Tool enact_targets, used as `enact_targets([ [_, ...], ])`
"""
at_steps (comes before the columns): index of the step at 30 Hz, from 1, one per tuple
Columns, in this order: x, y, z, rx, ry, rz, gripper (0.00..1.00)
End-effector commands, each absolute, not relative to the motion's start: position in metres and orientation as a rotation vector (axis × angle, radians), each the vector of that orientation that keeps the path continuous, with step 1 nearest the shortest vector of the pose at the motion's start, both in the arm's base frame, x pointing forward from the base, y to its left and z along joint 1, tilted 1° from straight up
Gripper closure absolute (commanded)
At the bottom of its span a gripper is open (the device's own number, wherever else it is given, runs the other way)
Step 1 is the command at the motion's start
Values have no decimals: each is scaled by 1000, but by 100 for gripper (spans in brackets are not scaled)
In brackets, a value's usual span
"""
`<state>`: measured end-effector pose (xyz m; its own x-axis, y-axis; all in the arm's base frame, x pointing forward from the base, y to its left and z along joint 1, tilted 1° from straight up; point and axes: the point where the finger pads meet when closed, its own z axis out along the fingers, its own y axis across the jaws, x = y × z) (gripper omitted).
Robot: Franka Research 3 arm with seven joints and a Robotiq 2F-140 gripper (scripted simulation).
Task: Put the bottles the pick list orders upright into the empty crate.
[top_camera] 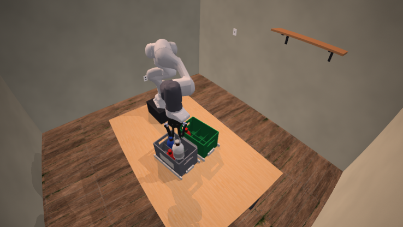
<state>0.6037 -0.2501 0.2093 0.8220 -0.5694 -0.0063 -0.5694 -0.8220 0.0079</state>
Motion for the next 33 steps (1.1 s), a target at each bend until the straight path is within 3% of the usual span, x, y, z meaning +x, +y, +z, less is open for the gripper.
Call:
enact_targets([
  [1, 606, -252, 216, 2987, -944, 5, 100],
  [33, 596, -232, 216, 2987, -944, 5, 100],
])
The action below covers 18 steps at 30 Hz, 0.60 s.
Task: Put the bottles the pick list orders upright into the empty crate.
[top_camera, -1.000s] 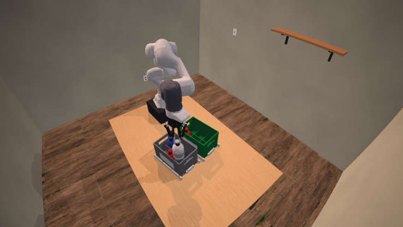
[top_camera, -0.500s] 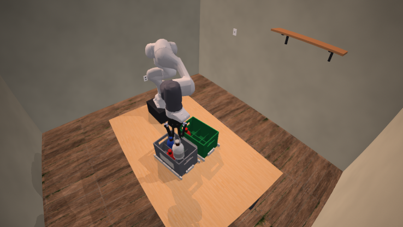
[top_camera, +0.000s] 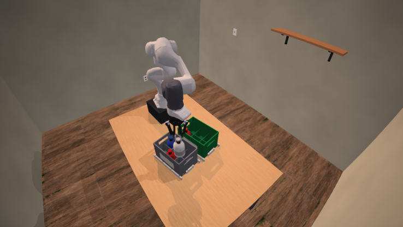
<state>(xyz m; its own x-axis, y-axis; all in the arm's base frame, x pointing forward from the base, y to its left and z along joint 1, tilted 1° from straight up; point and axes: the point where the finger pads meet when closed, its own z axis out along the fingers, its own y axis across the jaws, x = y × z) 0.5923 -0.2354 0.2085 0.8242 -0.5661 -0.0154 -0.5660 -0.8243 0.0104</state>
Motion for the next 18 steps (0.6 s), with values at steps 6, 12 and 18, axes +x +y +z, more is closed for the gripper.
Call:
enact_targets([
  [6, 591, -222, 216, 2987, -944, 5, 100],
  [12, 585, -211, 216, 2987, -944, 5, 100],
  [18, 582, -204, 216, 2987, -944, 5, 100],
])
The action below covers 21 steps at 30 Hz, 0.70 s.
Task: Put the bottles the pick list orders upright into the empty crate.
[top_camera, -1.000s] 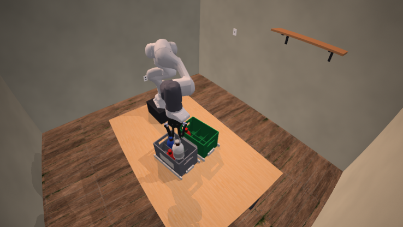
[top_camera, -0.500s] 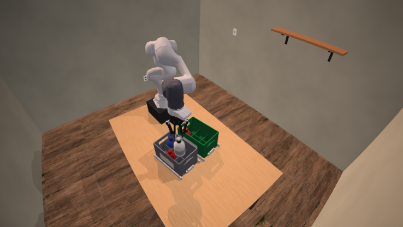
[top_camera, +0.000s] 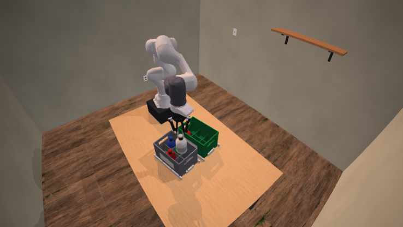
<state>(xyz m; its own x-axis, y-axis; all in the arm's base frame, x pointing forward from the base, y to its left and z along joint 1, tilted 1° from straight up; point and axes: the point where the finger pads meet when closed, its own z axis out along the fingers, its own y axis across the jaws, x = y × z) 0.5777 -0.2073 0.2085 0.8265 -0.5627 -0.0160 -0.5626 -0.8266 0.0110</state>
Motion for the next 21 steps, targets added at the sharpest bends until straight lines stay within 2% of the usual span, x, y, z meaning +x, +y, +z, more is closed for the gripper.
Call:
enact_targets([
  [1, 581, -202, 216, 2987, -944, 5, 100],
  [21, 564, -170, 216, 2987, -944, 5, 100],
])
